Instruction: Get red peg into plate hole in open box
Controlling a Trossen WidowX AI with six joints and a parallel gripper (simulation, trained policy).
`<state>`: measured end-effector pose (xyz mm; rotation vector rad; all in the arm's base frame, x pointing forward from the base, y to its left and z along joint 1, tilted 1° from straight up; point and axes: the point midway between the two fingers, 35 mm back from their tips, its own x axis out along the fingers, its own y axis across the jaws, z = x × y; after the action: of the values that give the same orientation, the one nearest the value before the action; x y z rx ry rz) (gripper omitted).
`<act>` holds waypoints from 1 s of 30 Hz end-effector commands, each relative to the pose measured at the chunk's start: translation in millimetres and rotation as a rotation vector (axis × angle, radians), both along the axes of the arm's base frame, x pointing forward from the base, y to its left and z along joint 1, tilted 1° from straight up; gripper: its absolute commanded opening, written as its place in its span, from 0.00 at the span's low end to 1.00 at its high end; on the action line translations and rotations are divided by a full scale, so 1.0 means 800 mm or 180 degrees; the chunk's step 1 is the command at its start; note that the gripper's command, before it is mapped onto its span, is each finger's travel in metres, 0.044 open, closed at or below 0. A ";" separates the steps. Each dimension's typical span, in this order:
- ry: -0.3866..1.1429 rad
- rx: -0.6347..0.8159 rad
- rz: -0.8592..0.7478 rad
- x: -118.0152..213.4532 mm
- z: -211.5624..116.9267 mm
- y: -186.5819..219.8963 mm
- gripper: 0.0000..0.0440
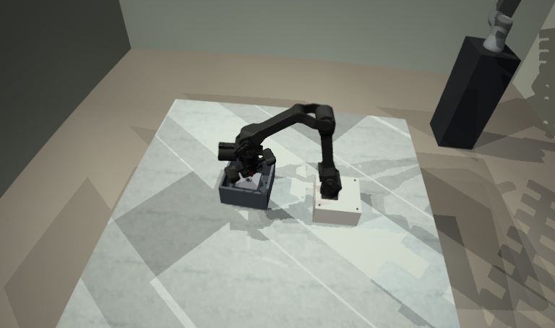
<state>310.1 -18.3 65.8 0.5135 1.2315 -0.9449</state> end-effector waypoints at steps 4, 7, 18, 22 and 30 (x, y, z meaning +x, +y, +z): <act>0.0012 0.0110 0.0094 0.020 -0.018 -0.025 0.00; 0.0024 0.0169 0.0157 0.025 -0.029 -0.032 0.00; 0.0237 0.0432 0.0389 0.023 -0.074 -0.041 0.34; 0.0223 0.0469 0.0483 0.035 -0.077 -0.049 0.40; 0.0145 0.0625 0.0462 0.069 -0.066 -0.055 0.82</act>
<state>353.8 -61.5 10.9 0.5365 1.3885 -0.7406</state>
